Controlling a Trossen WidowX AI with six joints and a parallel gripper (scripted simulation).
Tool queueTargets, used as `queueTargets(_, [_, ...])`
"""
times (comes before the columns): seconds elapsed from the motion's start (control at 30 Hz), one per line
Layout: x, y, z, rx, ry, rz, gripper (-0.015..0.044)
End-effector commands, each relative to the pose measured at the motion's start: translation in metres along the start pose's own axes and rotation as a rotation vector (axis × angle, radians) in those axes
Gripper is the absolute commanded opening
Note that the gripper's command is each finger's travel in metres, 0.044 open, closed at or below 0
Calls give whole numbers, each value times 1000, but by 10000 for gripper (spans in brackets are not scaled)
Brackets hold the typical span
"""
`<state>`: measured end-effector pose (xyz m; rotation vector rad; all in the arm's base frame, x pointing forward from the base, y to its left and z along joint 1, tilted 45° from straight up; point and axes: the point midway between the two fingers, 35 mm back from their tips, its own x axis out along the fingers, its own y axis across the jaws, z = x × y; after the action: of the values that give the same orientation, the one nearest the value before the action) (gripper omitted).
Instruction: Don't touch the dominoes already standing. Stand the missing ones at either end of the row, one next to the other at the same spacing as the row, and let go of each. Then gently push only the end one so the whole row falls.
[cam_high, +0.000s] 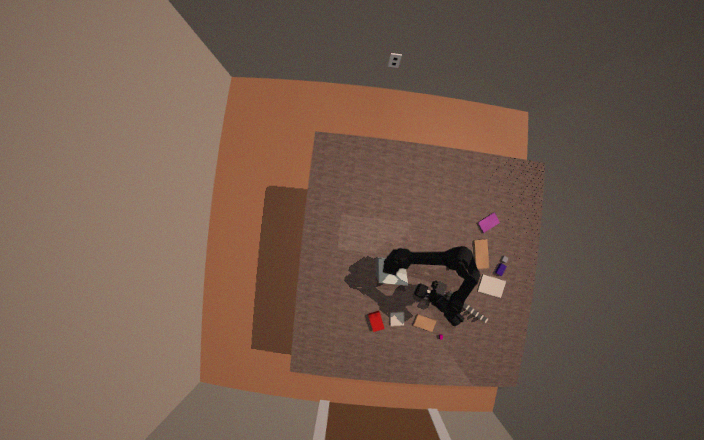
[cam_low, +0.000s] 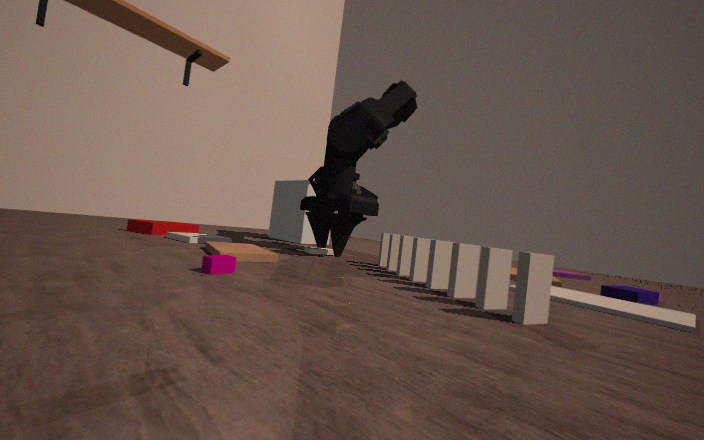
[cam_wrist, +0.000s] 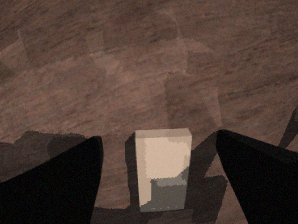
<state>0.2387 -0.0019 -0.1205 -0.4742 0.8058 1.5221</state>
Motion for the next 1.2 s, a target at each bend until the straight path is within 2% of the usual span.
queueTargets(0.0, [1,0,1,5,-5,-3,204])
queueTargets(0.13, [1,0,1,5,-5,-3,107])
queueTargets(0.47, [-1,0,1,5,-5,-3,107])
queueTargets(0.53, [-17,0,0,5,-4,-3,107])
queueTargets(0.9, [-153,4,-4,8,2,-2,107])
queueTargets(1.07, [-161,4,-5,24,2,-2,107])
queueTargets(1.17, [-161,1,-9,252,2,-3,107])
